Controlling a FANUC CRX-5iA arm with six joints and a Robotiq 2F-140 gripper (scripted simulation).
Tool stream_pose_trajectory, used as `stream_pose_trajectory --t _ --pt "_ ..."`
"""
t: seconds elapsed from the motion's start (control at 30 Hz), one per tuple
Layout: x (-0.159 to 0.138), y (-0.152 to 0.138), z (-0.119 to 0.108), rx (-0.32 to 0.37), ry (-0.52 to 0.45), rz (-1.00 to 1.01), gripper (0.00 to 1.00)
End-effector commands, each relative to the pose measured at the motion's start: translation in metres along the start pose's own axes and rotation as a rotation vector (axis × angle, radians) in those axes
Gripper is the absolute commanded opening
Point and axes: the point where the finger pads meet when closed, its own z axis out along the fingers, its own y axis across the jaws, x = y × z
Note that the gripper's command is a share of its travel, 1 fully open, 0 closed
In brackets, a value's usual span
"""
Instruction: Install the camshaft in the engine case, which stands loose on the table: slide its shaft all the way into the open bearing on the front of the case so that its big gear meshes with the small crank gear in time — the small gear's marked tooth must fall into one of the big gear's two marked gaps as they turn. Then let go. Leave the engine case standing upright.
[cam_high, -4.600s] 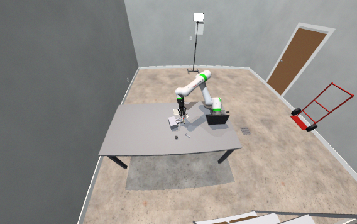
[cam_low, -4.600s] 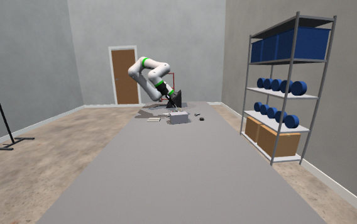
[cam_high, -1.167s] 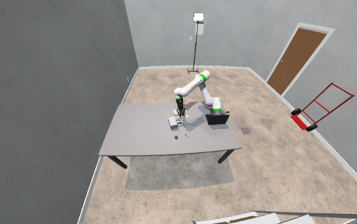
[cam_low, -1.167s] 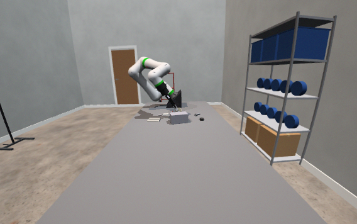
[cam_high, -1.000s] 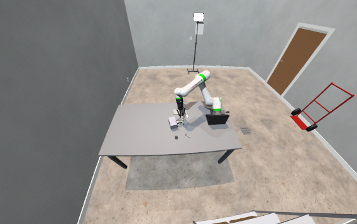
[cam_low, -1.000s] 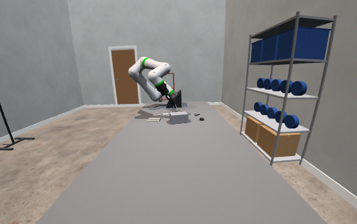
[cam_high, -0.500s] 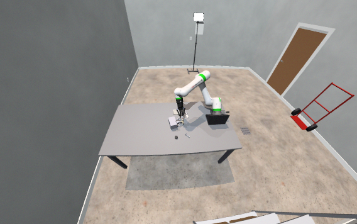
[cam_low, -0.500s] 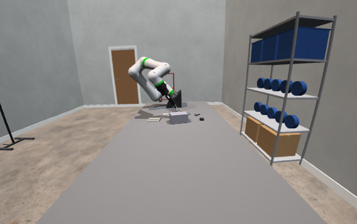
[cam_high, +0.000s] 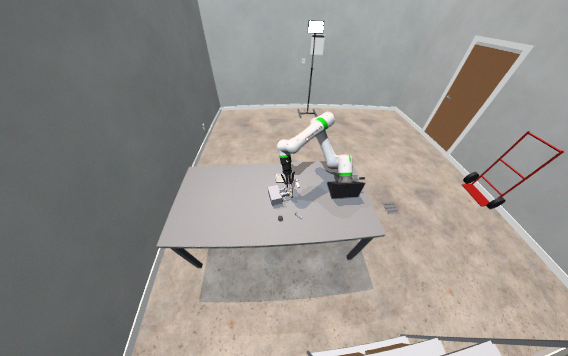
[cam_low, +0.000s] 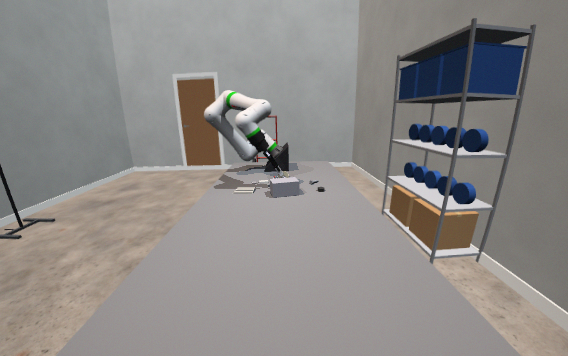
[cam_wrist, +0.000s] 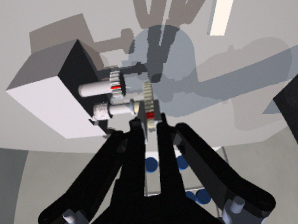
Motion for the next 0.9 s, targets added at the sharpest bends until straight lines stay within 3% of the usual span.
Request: stream_pose_trajectory --t 0.0,0.87 --pt "0.000 -0.001 -0.001 0.002 0.000 -0.001 0.14" --pt "0.000 -0.018 -0.001 0.002 0.000 -0.001 0.14"
